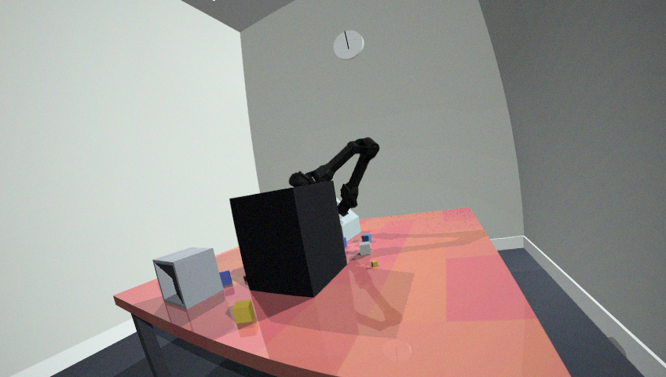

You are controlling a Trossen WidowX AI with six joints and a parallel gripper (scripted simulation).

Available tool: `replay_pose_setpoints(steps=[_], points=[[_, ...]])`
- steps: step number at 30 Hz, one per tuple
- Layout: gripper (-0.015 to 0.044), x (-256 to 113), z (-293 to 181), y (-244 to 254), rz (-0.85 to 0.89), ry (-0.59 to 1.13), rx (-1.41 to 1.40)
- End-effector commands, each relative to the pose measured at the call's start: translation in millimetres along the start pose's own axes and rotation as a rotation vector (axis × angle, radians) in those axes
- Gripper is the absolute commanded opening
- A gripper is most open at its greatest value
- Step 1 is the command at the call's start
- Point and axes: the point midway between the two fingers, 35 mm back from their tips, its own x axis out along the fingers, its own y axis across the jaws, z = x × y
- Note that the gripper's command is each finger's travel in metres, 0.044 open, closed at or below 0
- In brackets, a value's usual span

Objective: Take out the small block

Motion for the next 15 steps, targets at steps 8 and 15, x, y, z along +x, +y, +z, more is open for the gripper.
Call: replay_pose_setpoints(steps=[8,15], points=[[0.0159,4,9,-74,-0.231,-0.007,0.331],[0.0159,2,4,-116,-0.357,-0.003,0.53]])
